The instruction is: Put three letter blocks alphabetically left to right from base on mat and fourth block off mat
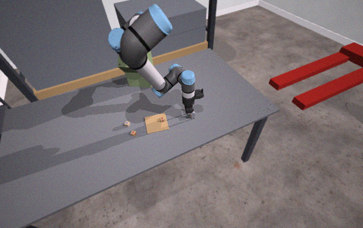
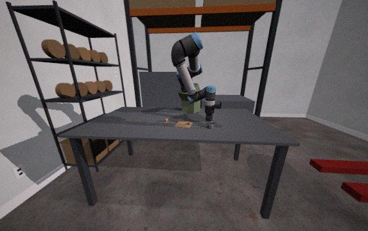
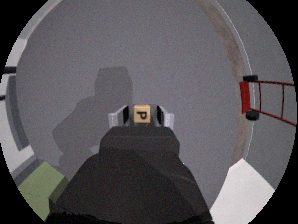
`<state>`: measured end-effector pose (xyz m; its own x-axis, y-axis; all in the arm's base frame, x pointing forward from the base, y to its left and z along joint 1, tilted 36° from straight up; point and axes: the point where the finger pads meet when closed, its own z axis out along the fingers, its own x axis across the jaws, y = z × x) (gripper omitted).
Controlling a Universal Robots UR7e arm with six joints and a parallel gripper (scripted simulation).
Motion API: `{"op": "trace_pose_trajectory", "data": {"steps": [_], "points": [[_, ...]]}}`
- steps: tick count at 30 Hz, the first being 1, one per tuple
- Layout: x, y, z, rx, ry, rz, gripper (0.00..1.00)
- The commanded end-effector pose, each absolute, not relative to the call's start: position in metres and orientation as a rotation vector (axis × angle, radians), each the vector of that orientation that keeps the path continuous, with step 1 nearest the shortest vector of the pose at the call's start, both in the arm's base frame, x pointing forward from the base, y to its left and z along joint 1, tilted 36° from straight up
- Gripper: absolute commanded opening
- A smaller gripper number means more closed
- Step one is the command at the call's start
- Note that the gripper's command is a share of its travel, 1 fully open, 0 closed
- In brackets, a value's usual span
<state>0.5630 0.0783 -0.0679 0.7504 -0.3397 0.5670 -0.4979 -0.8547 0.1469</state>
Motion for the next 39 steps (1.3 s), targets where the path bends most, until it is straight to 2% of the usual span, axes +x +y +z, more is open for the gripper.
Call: {"op": "trace_pose_trajectory", "data": {"steps": [1, 18, 19, 35, 36, 39], "points": [[0.5637, 0.0783, -0.0672, 2.661, -0.653, 0.783, 1.0], [0.5637, 0.0783, -0.0672, 2.661, -0.653, 0.783, 1.0], [0.5637, 0.0783, -0.0672, 2.661, -0.653, 0.783, 0.79], [0.5637, 0.0783, -0.0672, 2.661, -0.653, 0.783, 0.79], [0.5637, 0.0783, -0.0672, 2.661, -0.653, 0.783, 0.49], [0.5637, 0.0783, -0.0672, 2.661, -0.653, 0.783, 0.49]]}}
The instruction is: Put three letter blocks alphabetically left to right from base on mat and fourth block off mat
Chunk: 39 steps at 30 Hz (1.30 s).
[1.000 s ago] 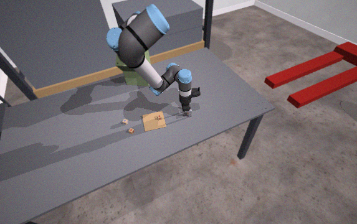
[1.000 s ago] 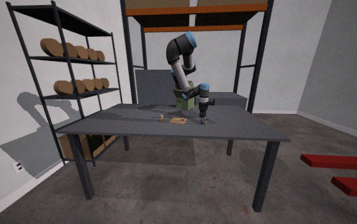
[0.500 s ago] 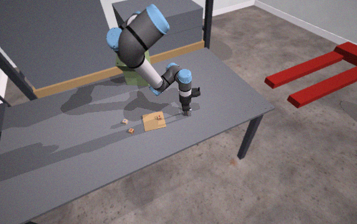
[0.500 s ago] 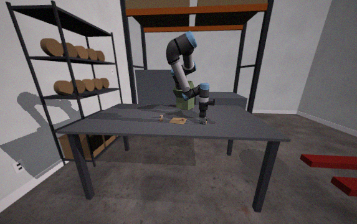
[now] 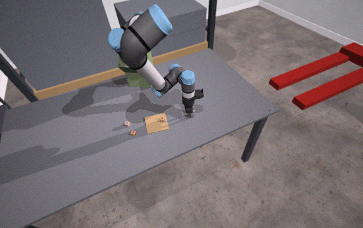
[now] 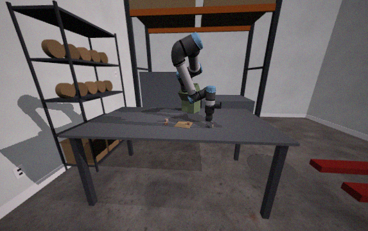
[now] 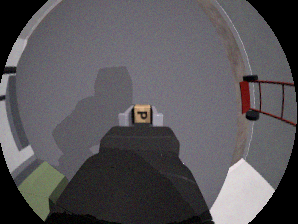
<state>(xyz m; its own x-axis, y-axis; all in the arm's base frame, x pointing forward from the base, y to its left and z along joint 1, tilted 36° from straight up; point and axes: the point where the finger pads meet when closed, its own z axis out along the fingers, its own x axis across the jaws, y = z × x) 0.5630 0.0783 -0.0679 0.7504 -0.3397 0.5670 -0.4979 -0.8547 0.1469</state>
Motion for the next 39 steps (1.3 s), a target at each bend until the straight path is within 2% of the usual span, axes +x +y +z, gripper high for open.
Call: {"op": "trace_pose_trajectory", "data": {"steps": [1, 39], "points": [[0.5637, 0.0783, -0.0672, 2.661, -0.653, 0.783, 0.49], [0.5569, 0.0838, -0.0578, 2.662, -0.65, 0.781, 0.49]]}}
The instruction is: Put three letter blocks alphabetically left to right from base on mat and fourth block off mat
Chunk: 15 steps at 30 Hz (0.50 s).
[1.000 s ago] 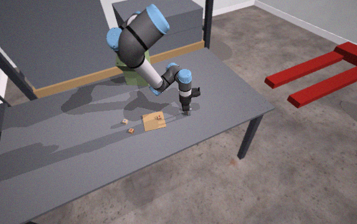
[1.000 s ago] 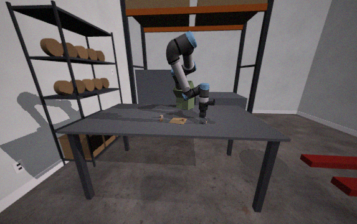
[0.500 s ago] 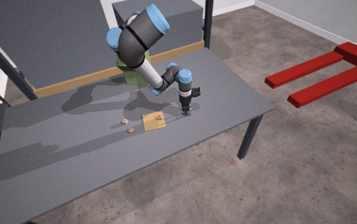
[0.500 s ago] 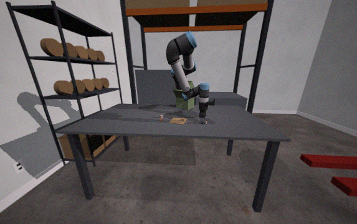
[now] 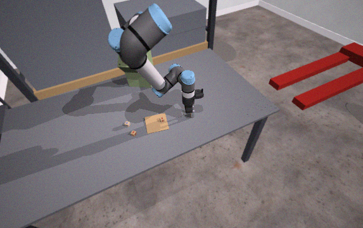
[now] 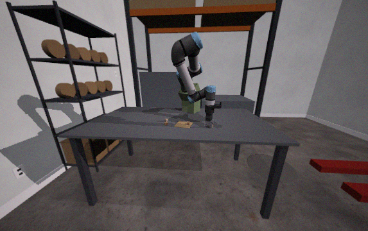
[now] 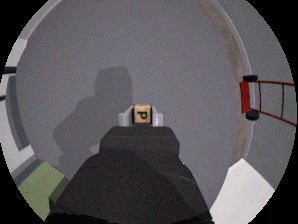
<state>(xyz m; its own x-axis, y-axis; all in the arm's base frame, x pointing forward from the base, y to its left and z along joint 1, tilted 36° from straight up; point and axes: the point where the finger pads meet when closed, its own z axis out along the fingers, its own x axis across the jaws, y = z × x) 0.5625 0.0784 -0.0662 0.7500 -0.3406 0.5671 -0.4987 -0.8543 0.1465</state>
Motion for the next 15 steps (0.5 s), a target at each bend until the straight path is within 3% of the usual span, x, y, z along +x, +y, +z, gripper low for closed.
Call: {"op": "trace_pose_trajectory", "data": {"steps": [1, 15], "points": [[0.555, 0.085, -0.055, 2.662, -0.65, 0.781, 0.49], [0.53, 0.108, -0.008, 2.662, -0.65, 0.781, 0.49]]}}
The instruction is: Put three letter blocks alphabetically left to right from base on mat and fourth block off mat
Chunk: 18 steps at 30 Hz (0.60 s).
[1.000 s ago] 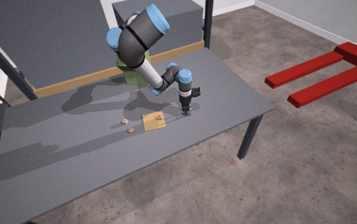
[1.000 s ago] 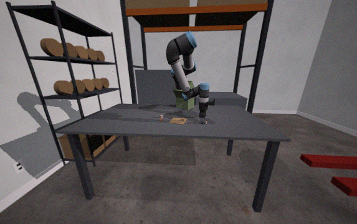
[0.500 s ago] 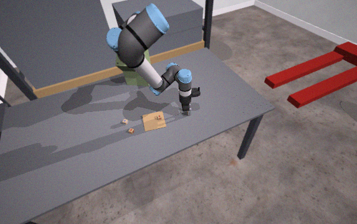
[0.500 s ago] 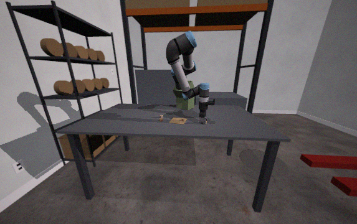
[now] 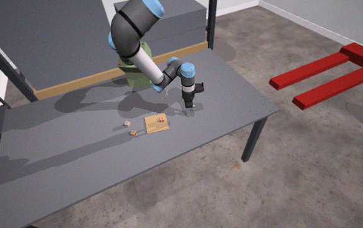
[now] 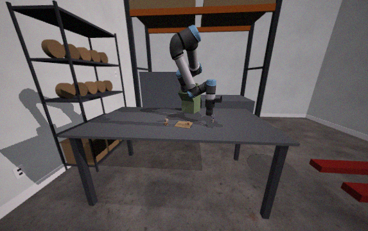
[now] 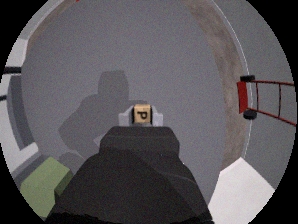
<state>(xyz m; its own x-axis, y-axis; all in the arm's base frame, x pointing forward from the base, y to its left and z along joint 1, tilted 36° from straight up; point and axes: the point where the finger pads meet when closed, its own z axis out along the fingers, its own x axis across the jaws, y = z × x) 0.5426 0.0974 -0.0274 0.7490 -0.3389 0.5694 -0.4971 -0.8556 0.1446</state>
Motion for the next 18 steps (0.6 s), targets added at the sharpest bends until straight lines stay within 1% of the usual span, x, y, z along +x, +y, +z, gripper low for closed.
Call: {"op": "trace_pose_trajectory", "data": {"steps": [1, 8, 18], "points": [[0.528, 0.11, -0.004, 2.662, -0.65, 0.781, 0.49], [0.519, 0.117, 0.012, 2.662, -0.65, 0.781, 0.49], [0.52, 0.118, 0.014, 2.661, -0.652, 0.784, 0.49]]}}
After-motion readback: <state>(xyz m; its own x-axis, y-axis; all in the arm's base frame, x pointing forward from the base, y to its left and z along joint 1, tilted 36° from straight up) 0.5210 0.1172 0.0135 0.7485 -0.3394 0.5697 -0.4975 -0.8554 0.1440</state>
